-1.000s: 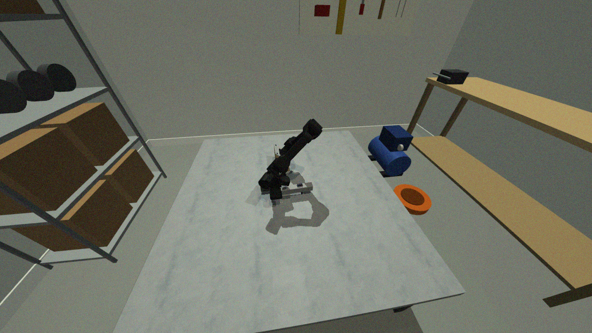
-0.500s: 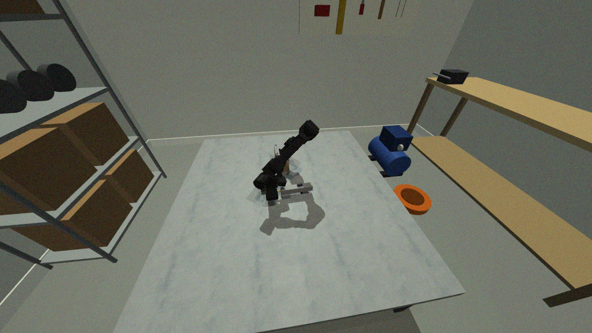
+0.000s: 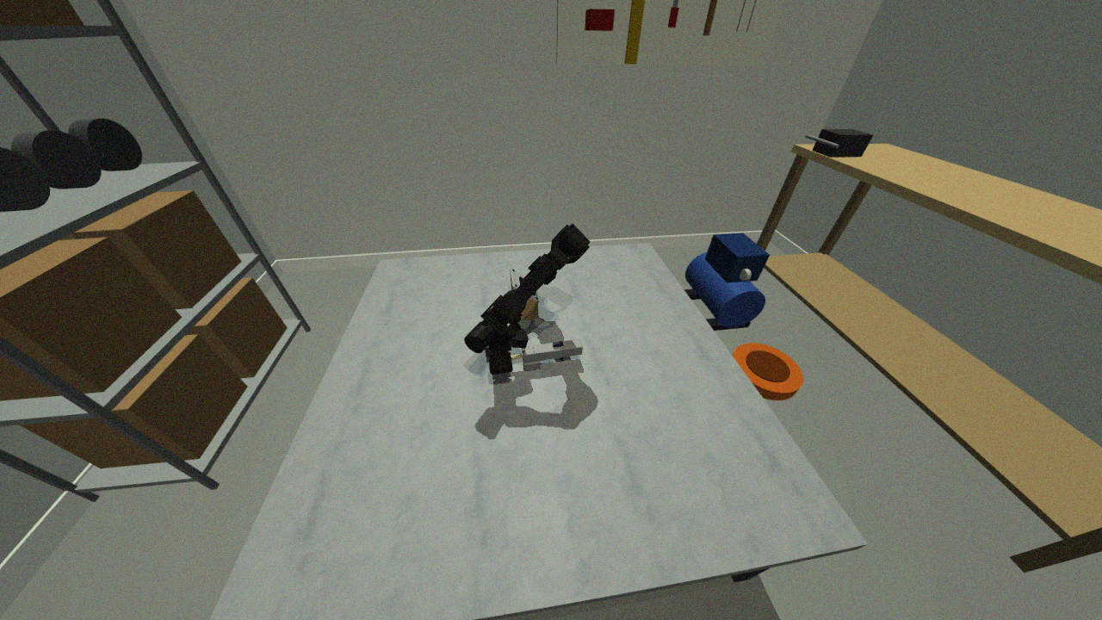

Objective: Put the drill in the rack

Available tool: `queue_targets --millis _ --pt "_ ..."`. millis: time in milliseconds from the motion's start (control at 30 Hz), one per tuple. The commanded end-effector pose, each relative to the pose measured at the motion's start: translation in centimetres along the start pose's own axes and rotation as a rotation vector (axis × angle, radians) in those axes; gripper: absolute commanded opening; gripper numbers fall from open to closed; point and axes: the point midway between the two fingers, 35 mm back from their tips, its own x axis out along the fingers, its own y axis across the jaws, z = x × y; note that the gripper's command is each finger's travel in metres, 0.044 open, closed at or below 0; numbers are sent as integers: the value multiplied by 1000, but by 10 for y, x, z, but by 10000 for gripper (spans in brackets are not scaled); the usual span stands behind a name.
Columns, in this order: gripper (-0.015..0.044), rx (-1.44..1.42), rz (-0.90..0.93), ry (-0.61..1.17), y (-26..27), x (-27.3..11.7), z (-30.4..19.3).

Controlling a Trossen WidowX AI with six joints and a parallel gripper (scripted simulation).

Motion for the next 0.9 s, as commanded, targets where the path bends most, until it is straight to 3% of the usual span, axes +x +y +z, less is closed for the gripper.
queue_targets --millis 0,367,867 --pt "157 0 0 0 0 0 1" --pt "440 4 6 -3 0 1 4" --pt "440 4 7 -3 0 4 10"
